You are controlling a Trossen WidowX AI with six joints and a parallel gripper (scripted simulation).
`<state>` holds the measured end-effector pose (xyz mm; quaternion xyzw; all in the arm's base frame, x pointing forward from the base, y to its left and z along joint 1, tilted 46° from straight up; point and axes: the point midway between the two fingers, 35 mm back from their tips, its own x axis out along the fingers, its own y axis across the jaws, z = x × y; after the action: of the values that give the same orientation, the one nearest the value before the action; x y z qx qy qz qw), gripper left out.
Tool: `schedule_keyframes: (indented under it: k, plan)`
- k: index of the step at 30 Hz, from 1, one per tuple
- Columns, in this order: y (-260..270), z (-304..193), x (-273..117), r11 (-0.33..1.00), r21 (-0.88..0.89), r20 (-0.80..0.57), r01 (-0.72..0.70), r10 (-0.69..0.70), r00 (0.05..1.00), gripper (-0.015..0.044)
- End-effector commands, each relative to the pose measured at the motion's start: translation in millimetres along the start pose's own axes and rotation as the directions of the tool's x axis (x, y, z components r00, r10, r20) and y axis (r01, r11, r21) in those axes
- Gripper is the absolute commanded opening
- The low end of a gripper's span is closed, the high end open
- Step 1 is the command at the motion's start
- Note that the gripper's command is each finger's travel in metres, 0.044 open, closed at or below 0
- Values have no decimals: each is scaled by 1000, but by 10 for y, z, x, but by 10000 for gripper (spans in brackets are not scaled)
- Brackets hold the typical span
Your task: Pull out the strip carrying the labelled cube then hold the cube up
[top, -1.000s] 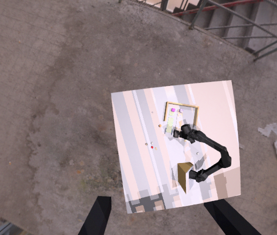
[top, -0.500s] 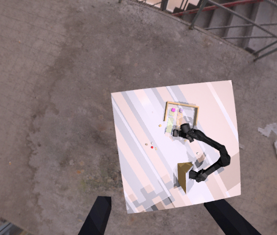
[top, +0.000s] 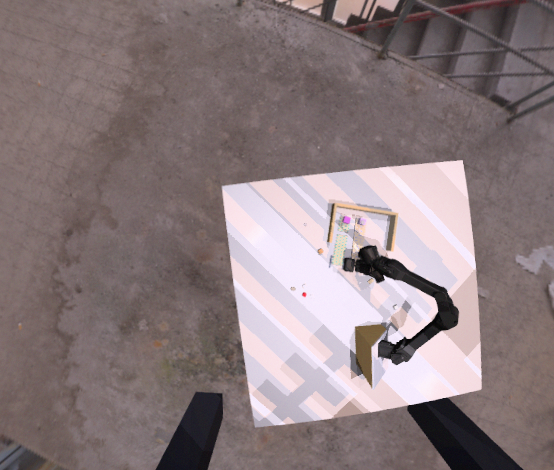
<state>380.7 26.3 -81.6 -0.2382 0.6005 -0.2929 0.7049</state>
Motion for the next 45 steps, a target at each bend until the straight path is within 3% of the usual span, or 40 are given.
schedule_keyframes:
  k: [1,15,45]
  plan:
    - [-8,-15,82,1000,-6,-3,7,-7,1000,0]
    - [-17,-29,299,1000,-6,-3,9,-10,1000,0]
    - [-18,-28,314,1000,-6,-3,10,-10,1000,0]
